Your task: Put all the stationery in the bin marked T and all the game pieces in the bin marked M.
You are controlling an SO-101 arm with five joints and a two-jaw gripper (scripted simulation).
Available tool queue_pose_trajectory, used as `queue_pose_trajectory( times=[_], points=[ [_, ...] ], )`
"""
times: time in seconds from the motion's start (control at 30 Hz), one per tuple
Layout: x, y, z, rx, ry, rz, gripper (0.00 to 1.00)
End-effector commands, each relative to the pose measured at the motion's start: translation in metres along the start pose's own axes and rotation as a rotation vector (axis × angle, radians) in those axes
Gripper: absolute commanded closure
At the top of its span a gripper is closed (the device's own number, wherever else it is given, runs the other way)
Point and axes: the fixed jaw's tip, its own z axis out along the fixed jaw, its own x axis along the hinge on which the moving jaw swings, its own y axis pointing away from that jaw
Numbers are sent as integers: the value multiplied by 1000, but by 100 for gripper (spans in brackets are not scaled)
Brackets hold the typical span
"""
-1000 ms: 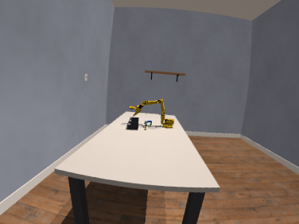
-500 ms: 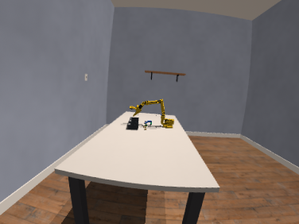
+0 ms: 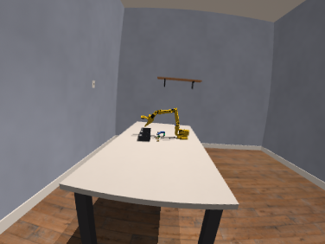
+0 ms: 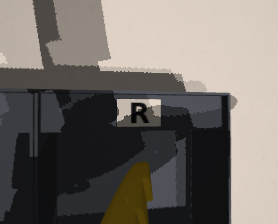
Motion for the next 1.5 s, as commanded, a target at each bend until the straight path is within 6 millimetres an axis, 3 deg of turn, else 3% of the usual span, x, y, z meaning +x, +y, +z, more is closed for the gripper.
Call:
queue_pose_trajectory(
  times=[0.0,0.8,1.47],
  points=[
    [-13,-8,-8,30,-58,-2,0],
    [-14,-5,-8,22,-55,2,0],
    [-37,62,-15,-148,47,89,0]
  ],
)
